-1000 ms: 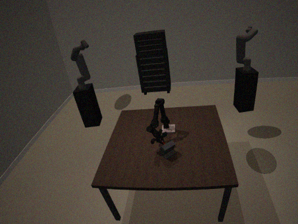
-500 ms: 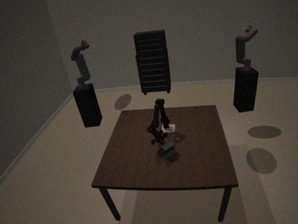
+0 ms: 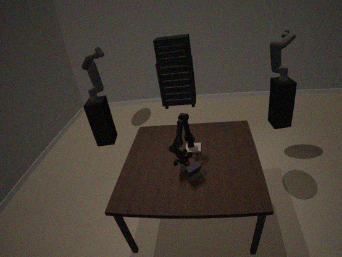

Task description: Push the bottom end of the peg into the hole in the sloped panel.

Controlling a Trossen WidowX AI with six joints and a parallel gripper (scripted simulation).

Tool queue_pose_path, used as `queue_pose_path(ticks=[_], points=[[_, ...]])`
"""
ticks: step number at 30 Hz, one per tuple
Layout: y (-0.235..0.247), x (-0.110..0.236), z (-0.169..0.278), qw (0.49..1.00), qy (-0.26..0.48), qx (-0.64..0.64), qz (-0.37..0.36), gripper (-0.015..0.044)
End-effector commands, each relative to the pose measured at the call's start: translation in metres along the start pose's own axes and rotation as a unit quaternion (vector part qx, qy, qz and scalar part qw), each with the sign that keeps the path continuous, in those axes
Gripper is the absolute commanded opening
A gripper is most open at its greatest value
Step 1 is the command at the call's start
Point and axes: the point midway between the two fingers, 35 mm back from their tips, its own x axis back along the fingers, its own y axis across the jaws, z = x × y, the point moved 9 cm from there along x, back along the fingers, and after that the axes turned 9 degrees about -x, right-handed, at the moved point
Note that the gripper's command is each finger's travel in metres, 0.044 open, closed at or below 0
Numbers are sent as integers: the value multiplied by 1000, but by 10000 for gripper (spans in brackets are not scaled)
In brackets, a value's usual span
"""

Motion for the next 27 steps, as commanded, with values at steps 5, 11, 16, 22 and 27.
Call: queue_pose_path(ticks=[5, 11, 16, 22, 27], points=[[0, 0, 0, 1000, 0, 0, 0, 210], [0, 1, 0, 1000, 0, 0, 0, 367], [-1, 7, 0, 1000, 2, 1, 1, 440], [-3, 16, 0, 1000, 5, 1, 1, 440], [-4, 24, 1, 1000, 7, 1, 2, 440]])
